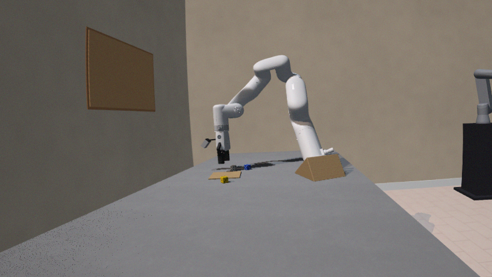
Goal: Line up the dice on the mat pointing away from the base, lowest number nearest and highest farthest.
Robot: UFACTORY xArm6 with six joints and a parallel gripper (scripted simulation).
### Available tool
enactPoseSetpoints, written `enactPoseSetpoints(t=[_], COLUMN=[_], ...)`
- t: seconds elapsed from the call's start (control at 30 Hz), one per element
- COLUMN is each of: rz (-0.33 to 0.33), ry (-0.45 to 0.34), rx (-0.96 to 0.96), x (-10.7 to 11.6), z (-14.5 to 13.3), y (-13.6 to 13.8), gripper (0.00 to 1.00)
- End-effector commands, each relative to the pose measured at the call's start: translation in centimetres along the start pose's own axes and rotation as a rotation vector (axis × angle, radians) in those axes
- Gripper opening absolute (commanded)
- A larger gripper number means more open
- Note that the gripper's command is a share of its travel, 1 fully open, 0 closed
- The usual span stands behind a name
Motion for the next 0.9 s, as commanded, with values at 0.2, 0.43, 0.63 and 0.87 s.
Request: enactPoseSetpoints(t=[0.2,0.43,0.63,0.87], rz=[0.001,0.001,0.001,0.001], ry=[0.003,0.003,0.003,0.003], rx=[-0.001,-0.001,-0.001,-0.001], x=[0.1,0.1,0.1,0.1], z=[-0.7,-2.0,-3.4,-4.7], y=[-3.0,-8.1,-13.6,-18.2], gripper=[1.00,1.00,1.00,1.00])
Point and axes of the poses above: the point where the finger pads meet when closed, its own x axis back along the fingers, its own y axis across the jaws, z = x × y, the point moved 9 cm from there along x, back along the fingers, and after that the axes turned 8 degrees about -x, right-handed, at the moved point
